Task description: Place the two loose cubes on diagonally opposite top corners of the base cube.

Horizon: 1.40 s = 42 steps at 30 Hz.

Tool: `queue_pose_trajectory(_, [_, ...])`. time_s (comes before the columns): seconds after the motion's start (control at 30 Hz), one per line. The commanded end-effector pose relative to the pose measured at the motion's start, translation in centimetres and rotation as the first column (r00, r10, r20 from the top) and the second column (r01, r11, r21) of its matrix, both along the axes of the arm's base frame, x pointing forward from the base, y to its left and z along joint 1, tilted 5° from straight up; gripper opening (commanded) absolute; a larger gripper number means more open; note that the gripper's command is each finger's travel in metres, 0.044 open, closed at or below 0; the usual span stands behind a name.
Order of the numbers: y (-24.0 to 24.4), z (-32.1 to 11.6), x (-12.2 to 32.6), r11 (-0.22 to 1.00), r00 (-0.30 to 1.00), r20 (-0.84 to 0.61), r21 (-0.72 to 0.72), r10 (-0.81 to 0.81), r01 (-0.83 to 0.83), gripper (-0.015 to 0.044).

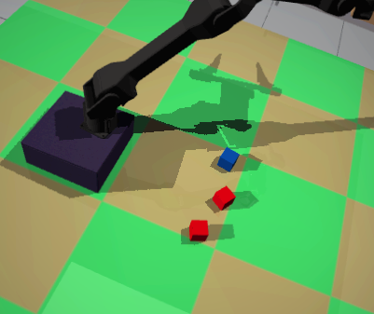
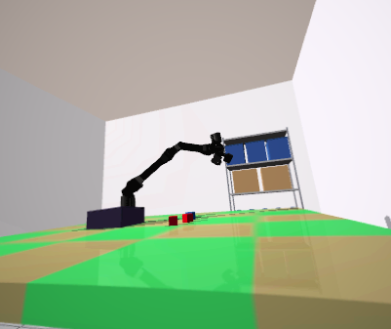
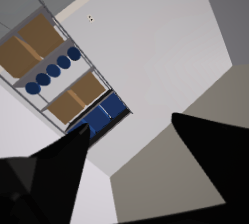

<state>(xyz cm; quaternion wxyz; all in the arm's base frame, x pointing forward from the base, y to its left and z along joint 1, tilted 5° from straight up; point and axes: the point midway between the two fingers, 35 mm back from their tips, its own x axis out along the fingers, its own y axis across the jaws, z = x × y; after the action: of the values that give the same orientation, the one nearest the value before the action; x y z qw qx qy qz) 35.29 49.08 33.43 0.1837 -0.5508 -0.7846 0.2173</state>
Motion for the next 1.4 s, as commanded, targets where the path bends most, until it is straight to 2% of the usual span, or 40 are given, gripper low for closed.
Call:
queue_pose_trajectory(0.0, [-0.1, -0.1, 0.2, 1.000, 1.000, -0.013, -0.006, -0.006, 0.006, 0.0374])
queue_pose_trajectory(0.13, [-2.3, -1.2, 3.6, 0.986, 0.956, -0.259, -0.127, -0.137, 0.107, 0.0269])
queue_pose_trajectory(0.27, [-5.4, -2.9, 7.4, 0.943, 0.798, -0.516, -0.271, -0.311, 0.192, 0.0265])
queue_pose_trajectory(0.47, [-11.1, -6.0, 12.0, 0.852, 0.379, -0.763, -0.461, -0.524, 0.248, 0.0265])
queue_pose_trajectory(0.63, [-16.6, -8.8, 14.8, 0.776, -0.064, -0.808, -0.582, -0.586, 0.244, 0.0265])
queue_pose_trajectory(0.73, [-20.1, -10.6, 15.9, 0.737, -0.330, -0.763, -0.636, -0.557, 0.229, 0.0265])
queue_pose_trajectory(0.87, [-25.0, -13.0, 16.7, 0.696, -0.642, -0.630, -0.689, -0.436, 0.204, 0.0265])
queue_pose_trajectory(1.03, [-31.3, -16.0, 16.5, 0.659, -0.907, -0.382, -0.730, -0.177, 0.179, 0.0265])
queue_pose_trajectory(1.2, [-37.4, -18.8, 14.9, 0.630, -0.984, -0.095, -0.757, 0.153, 0.171, 0.0265])
queue_pose_trajectory(1.37, [-43.3, -21.4, 12.2, 0.595, -0.860, 0.167, -0.783, 0.482, 0.181, 0.0265])
